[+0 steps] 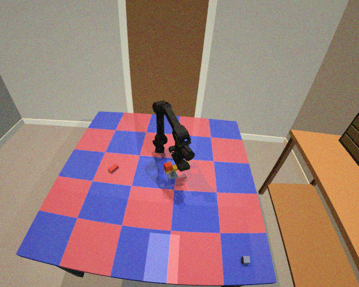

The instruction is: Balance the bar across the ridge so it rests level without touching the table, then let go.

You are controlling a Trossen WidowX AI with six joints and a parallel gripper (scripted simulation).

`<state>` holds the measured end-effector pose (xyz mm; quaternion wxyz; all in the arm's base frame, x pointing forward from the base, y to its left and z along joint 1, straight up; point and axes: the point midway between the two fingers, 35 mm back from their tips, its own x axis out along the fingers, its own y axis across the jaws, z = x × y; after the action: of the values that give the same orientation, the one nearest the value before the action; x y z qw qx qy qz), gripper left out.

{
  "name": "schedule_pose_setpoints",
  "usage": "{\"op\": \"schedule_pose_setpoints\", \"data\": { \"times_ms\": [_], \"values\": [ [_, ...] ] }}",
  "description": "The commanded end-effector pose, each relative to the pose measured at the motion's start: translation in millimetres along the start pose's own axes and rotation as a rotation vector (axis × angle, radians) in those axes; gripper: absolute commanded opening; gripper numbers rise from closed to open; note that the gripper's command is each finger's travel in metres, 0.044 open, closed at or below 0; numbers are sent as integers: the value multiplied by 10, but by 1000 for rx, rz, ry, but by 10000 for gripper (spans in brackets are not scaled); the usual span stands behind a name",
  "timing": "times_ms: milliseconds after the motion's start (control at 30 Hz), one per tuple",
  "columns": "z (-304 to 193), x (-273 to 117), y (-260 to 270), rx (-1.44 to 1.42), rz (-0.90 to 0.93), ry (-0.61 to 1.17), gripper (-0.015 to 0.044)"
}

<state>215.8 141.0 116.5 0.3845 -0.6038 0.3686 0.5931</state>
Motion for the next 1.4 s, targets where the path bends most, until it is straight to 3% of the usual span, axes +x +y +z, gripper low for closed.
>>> {"op": "schedule_pose_setpoints", "data": {
  "times_ms": [0, 1367],
  "values": [
    [6, 5, -2, 1, 0, -5, 0],
    [7, 39, 4, 1, 0, -5, 0]
  ]
}}
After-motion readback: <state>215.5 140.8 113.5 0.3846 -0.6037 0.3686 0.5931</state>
